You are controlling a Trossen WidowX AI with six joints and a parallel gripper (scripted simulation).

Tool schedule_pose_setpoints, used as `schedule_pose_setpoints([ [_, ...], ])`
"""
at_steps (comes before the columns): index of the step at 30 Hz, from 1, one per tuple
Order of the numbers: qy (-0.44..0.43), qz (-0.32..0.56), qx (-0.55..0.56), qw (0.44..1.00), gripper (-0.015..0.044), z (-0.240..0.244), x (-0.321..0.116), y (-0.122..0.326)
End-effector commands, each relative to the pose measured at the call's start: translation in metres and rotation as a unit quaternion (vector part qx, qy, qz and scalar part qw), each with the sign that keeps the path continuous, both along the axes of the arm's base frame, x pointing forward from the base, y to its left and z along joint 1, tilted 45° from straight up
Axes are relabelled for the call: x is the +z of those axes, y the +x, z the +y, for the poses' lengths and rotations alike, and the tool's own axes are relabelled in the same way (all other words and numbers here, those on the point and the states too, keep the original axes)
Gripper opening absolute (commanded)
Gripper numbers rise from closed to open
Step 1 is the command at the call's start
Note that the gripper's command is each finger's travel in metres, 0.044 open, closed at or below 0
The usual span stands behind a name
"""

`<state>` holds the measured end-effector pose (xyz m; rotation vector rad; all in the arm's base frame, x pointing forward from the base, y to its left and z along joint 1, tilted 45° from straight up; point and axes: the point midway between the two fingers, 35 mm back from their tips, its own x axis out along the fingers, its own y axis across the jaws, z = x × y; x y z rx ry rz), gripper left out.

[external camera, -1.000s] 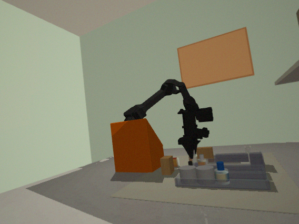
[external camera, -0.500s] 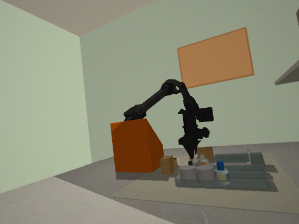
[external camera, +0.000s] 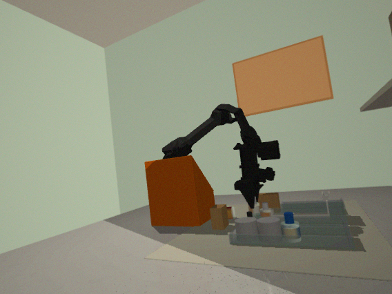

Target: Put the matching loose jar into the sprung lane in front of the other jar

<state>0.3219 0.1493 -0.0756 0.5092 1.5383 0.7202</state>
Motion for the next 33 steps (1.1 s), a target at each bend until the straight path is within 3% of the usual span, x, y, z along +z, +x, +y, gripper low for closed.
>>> schedule_pose_setpoints([
  [1, 0.002, -0.016, -0.002, 1.000, 0.0000, -0.0006, 0.0026, 0.0097],
  [33, 0.002, -0.016, -0.002, 1.000, 0.0000, -0.0002, 0.0028, 0.0130],
])
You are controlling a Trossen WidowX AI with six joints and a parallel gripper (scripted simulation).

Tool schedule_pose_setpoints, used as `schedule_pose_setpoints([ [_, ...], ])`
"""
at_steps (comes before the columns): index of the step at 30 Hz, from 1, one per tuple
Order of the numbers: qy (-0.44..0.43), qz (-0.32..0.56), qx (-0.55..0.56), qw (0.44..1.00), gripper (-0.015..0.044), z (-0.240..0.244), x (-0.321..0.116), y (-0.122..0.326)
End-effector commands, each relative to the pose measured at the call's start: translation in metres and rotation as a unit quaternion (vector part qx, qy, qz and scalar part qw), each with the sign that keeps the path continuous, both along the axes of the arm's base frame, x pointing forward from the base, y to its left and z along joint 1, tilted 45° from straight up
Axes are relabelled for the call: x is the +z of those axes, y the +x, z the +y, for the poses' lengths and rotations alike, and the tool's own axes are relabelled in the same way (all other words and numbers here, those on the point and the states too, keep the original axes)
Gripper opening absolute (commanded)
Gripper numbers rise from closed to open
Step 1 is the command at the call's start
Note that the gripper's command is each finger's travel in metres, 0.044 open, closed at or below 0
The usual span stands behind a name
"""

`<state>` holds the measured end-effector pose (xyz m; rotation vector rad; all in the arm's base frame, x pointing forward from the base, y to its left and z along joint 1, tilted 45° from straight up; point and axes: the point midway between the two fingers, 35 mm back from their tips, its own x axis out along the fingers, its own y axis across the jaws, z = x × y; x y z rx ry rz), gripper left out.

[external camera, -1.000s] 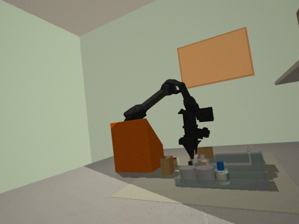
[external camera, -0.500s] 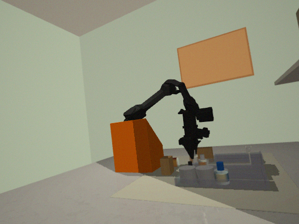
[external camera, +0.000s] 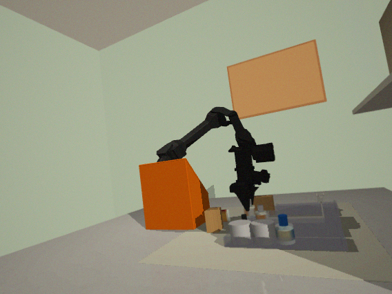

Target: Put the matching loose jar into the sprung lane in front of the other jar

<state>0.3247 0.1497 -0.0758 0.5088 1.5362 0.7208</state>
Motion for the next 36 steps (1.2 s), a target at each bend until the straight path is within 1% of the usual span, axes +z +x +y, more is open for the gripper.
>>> schedule_pose_setpoints([
  [1, 0.002, -0.015, -0.002, 1.000, 0.0000, -0.0005, 0.0030, 0.0104],
  [36, 0.002, -0.015, -0.002, 1.000, 0.0000, 0.0007, 0.0025, 0.0143],
])
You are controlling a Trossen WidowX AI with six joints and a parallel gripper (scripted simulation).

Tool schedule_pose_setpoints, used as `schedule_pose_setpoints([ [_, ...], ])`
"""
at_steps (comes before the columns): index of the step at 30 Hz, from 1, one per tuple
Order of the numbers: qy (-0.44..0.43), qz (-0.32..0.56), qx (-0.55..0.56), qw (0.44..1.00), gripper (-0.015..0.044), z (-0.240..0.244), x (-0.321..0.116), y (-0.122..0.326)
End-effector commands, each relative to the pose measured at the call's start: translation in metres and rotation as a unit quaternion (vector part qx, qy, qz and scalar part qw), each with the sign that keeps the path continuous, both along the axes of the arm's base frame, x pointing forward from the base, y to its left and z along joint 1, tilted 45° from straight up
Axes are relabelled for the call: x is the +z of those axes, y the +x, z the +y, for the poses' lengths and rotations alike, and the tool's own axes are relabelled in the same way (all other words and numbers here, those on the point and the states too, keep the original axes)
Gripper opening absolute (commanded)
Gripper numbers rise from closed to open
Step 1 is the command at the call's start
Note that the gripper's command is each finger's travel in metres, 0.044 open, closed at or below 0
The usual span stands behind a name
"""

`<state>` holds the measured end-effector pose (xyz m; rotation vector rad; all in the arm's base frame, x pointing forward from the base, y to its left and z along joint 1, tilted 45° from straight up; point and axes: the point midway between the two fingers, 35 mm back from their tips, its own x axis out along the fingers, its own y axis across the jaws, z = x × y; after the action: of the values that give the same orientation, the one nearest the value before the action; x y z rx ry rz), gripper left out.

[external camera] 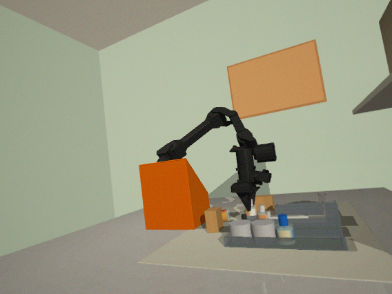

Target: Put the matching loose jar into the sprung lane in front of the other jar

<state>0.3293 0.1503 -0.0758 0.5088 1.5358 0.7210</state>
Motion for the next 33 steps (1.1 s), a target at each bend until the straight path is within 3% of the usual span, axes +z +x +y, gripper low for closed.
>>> schedule_pose_setpoints([
  [1, 0.002, -0.015, -0.002, 1.000, 0.0000, 0.0004, 0.0023, 0.0097],
  [33, 0.002, -0.014, -0.002, 1.000, 0.0000, 0.0092, -0.0061, 0.0085],
])
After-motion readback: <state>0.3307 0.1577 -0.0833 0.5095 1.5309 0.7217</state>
